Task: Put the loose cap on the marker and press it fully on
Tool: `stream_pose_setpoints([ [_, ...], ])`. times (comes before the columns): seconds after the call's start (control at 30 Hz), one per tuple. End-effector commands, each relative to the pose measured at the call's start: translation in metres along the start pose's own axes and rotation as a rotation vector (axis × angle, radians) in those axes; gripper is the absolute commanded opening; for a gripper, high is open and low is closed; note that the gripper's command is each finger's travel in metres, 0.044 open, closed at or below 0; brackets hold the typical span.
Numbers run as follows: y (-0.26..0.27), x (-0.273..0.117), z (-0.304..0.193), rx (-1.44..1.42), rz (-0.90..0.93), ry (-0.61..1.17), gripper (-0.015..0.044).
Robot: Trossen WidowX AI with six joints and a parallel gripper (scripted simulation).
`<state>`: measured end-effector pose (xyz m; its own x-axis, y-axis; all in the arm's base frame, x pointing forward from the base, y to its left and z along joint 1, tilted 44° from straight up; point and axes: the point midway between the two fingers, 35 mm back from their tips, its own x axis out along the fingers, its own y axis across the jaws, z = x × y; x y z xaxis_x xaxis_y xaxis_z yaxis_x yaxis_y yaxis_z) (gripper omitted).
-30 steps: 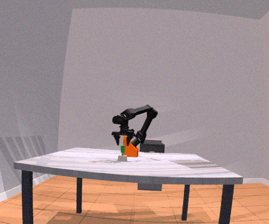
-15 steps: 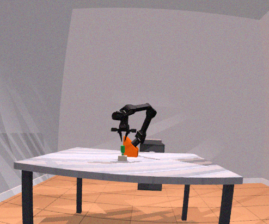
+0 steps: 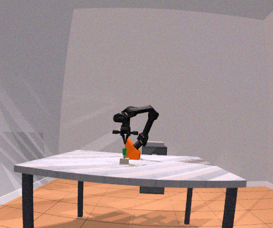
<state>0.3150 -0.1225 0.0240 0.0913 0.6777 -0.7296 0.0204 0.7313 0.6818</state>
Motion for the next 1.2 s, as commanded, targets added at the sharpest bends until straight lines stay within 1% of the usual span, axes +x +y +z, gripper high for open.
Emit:
stream_pose_setpoints([
  [0.0,-0.001,0.005,-0.001,0.005,-0.001,0.005,0.0],
  [0.77,-0.001,0.039,-0.001,0.005,0.0,0.005,0.0],
  [1.17,-0.002,0.034,0.002,-0.002,-0.01,-0.008,0.0],
])
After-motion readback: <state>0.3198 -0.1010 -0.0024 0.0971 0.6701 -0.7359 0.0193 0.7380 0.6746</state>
